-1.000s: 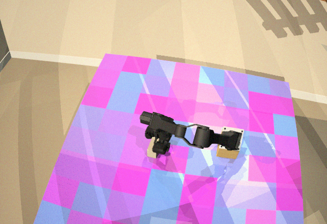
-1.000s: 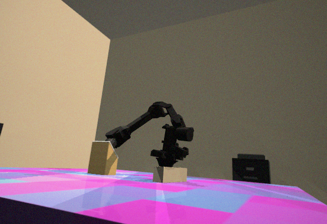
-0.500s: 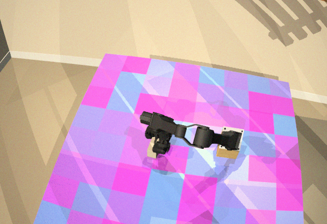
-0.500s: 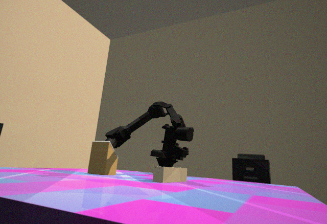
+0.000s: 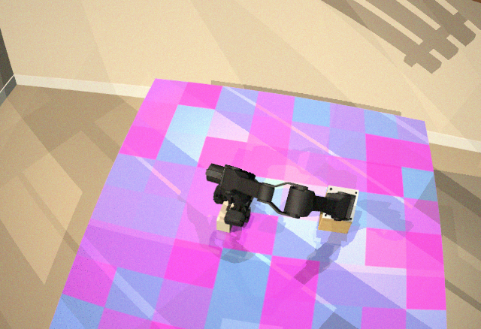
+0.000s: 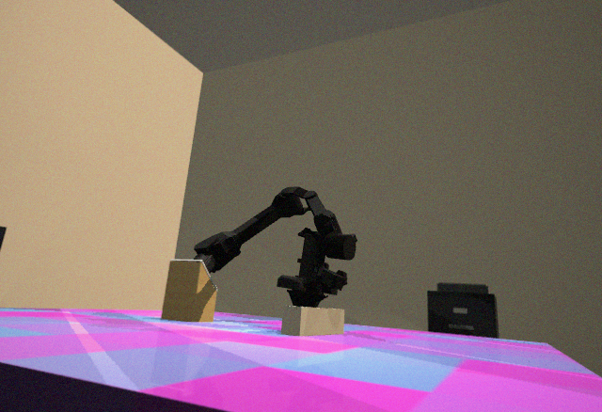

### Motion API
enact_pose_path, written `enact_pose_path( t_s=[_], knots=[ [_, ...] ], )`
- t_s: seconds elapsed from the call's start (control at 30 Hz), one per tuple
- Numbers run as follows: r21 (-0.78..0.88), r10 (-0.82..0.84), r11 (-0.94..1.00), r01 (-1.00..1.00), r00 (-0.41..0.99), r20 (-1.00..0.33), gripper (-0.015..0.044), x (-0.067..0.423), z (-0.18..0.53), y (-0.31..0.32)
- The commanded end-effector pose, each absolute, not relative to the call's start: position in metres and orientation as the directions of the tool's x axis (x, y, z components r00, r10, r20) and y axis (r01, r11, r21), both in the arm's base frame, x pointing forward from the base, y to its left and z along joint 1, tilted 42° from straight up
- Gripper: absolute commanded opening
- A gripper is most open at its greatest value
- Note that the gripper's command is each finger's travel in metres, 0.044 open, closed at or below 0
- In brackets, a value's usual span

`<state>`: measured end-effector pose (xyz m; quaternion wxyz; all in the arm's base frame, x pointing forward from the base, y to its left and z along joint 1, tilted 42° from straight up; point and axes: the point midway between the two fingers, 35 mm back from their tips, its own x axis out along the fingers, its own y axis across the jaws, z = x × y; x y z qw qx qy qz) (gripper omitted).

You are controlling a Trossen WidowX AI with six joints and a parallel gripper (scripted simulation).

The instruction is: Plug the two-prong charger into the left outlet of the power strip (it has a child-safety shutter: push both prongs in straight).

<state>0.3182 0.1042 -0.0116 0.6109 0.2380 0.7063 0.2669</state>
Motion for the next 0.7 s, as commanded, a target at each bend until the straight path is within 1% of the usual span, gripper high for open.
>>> enact_pose_path(
  t_s=[0.0,0.67],
  knots=[
    [0.669,0.663,0.743,-0.006,-0.120,-0.738,0.0000,0.3246,-0.0102,0.1040],
    [0.669,0.664,0.743,-0.006,-0.120,-0.738,0.0000,0.3259,-0.0113,0.1049]
  ],
)
